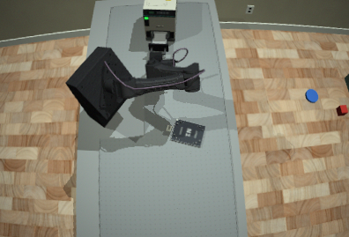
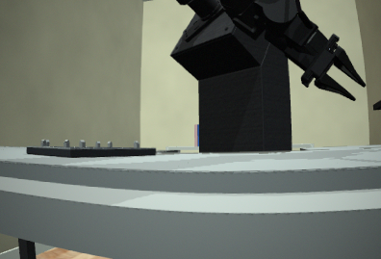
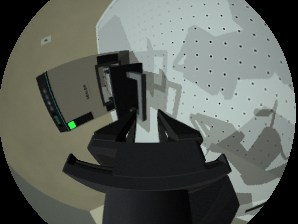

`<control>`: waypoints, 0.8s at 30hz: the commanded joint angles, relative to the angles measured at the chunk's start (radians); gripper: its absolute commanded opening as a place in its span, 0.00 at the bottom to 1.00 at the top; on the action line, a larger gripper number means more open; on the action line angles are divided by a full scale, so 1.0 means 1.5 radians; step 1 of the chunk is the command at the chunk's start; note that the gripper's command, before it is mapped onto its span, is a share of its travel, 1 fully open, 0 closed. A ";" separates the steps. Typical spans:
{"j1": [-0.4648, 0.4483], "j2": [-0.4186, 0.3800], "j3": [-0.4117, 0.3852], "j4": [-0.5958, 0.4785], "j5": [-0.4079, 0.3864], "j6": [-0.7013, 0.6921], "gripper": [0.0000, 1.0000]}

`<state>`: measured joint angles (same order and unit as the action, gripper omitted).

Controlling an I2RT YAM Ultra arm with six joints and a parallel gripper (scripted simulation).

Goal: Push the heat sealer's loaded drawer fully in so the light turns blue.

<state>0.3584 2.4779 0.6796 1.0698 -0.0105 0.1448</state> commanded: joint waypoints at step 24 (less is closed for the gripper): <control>0.020 0.039 0.052 -0.018 -0.013 -0.003 0.30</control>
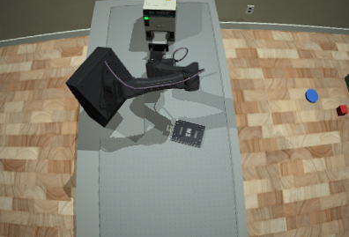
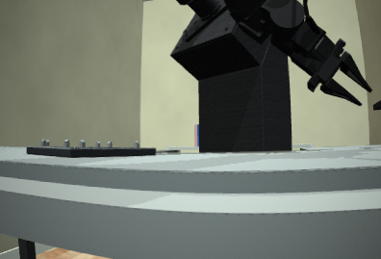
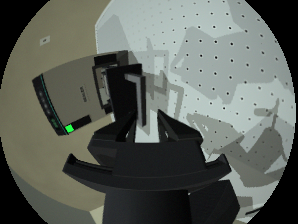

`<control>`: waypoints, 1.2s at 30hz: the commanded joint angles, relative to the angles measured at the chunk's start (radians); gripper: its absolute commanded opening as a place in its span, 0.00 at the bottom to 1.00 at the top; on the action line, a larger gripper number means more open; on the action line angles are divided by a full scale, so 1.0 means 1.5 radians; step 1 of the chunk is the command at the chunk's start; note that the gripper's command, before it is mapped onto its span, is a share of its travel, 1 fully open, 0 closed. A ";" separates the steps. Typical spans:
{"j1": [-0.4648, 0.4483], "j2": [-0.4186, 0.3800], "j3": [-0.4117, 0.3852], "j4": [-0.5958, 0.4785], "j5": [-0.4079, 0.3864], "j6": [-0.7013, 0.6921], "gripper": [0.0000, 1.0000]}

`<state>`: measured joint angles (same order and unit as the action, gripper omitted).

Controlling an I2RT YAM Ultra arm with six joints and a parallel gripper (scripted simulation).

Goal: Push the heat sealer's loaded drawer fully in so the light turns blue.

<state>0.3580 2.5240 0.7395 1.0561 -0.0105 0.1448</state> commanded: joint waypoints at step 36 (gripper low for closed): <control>0.022 0.040 0.071 -0.025 -0.013 -0.001 0.30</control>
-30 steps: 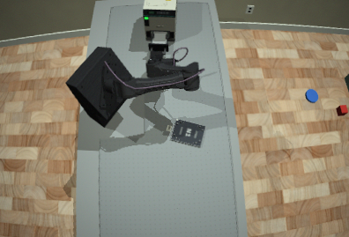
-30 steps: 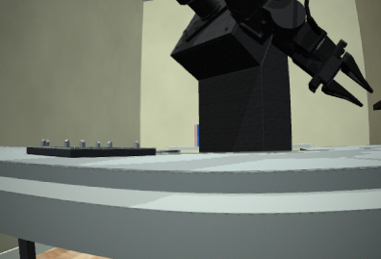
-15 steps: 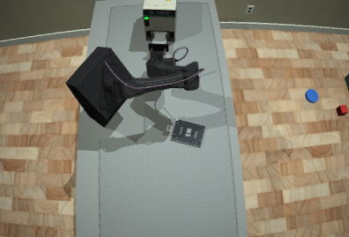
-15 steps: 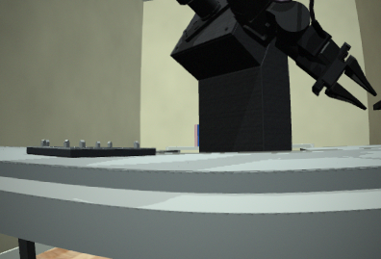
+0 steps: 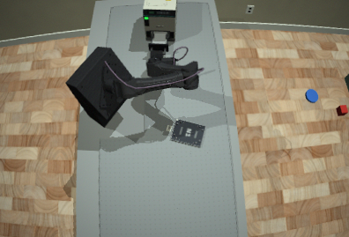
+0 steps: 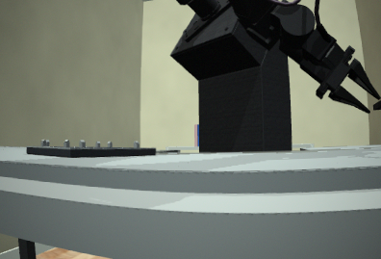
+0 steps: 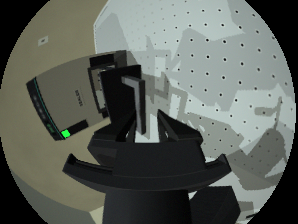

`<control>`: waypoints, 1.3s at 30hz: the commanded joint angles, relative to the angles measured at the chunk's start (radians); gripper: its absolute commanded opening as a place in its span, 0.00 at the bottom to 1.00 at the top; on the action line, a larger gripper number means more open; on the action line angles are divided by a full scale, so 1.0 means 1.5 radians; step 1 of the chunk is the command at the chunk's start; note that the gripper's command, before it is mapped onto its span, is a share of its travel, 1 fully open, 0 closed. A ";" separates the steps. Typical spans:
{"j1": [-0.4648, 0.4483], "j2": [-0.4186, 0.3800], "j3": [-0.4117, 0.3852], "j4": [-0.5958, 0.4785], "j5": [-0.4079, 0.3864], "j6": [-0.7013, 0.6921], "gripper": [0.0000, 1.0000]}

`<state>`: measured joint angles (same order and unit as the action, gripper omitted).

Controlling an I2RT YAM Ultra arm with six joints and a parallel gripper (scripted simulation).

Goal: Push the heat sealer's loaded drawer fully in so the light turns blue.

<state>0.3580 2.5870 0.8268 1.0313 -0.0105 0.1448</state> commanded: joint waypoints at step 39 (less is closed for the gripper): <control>0.023 0.034 0.059 -0.024 -0.001 0.000 0.30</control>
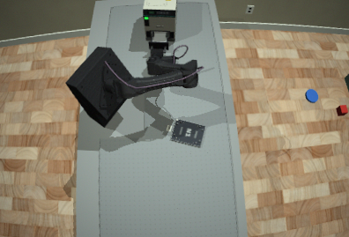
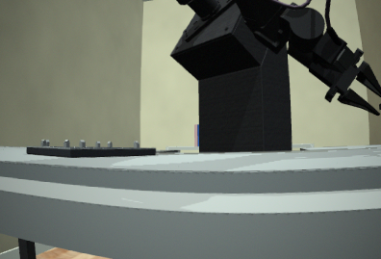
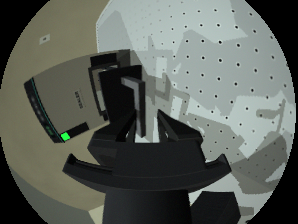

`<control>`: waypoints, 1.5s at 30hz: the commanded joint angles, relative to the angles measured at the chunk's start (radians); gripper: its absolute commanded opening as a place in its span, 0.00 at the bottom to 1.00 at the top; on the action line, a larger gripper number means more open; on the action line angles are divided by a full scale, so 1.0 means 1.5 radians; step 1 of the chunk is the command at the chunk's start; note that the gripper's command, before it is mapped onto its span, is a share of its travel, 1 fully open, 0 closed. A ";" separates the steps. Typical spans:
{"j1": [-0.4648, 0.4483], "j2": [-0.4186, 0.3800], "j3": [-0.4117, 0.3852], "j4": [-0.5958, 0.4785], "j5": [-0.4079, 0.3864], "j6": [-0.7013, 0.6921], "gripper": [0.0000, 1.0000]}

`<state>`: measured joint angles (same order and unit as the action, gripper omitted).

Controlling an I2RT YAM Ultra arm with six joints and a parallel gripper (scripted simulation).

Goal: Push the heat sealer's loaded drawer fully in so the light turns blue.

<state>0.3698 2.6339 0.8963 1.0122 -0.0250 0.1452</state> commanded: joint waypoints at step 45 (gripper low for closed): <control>0.015 0.003 0.013 -0.011 0.008 -0.001 0.18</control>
<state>0.3725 2.6335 0.8967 1.0138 -0.0467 0.1455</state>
